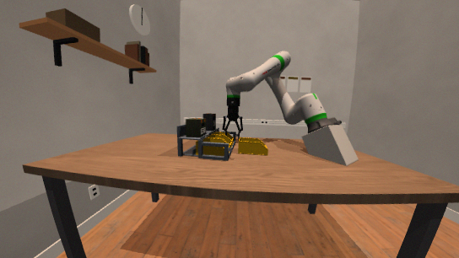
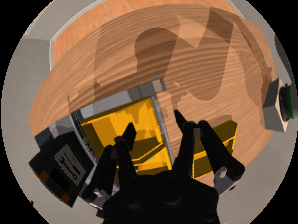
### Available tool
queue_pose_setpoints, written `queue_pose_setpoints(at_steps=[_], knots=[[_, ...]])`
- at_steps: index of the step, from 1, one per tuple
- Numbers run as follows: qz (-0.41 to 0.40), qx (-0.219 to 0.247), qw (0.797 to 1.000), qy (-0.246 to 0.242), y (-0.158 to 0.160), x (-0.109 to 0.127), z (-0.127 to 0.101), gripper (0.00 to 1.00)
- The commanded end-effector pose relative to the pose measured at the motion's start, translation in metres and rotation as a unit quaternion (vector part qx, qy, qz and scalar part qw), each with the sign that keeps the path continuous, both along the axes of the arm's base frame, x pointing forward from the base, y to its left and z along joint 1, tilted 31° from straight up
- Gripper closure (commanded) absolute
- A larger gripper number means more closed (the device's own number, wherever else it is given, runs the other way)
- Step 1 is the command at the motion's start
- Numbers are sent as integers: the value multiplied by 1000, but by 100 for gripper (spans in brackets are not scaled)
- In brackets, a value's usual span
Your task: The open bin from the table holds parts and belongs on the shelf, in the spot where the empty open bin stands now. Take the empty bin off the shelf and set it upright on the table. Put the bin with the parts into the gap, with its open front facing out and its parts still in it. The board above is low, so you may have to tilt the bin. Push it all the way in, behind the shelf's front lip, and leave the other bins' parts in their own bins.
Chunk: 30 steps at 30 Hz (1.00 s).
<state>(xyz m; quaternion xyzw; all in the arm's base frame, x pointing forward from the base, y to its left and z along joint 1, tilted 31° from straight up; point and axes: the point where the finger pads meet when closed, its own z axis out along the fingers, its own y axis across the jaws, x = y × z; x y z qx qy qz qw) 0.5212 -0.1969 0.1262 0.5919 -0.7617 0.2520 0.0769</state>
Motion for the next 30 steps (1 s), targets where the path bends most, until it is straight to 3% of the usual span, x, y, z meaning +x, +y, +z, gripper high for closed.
queue_pose_setpoints(at_steps=[1, 2, 30], knots=[[0, 0, 1000, -1, 0, 1, 1, 38], [0, 0, 1000, -1, 0, 1, 1, 90], [0, 0, 1000, -1, 0, 1, 1, 90]])
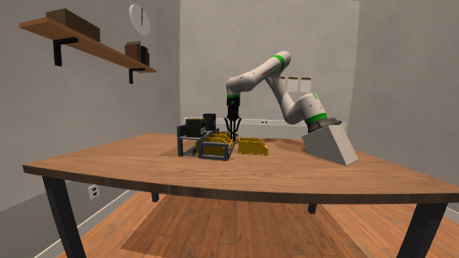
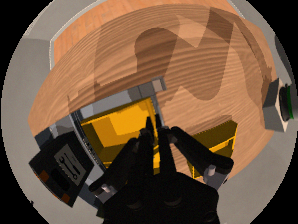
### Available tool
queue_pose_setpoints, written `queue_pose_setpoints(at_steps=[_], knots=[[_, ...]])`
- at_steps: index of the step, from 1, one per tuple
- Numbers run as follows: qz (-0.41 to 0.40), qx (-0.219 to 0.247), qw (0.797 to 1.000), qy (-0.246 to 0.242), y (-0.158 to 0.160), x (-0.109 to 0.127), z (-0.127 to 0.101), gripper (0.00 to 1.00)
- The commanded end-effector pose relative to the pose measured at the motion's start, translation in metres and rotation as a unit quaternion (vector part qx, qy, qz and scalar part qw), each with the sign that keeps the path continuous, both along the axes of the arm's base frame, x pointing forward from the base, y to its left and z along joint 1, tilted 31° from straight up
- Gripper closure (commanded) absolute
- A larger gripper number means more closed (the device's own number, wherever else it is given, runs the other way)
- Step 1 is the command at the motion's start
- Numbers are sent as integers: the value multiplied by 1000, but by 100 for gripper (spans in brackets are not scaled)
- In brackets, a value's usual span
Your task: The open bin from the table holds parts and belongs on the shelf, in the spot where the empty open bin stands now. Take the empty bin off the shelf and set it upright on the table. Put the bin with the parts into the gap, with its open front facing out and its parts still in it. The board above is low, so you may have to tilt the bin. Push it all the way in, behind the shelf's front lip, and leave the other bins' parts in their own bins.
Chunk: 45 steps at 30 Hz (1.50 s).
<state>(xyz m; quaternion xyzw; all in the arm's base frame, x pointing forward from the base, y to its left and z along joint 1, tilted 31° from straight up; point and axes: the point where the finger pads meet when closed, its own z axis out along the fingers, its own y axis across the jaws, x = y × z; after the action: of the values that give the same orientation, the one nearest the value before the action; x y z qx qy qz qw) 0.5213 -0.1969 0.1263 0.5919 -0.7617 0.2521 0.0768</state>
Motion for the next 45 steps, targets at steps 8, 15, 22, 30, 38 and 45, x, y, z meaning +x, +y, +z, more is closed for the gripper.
queue_pose_setpoints(at_steps=[8, 15, 22, 30, 38, 45], knots=[[0, 0, 1000, -1, 0, 0, 1, 90], [0, 0, 1000, -1, 0, 0, 1, 90], [0, 0, 1000, -1, 1, 0, 1, 90], [0, 0, 1000, -1, 3, -1, 6, 90], [0, 0, 1000, -1, 6, -2, 12, 90], [0, 0, 1000, -1, 10, -3, 19, 90]])
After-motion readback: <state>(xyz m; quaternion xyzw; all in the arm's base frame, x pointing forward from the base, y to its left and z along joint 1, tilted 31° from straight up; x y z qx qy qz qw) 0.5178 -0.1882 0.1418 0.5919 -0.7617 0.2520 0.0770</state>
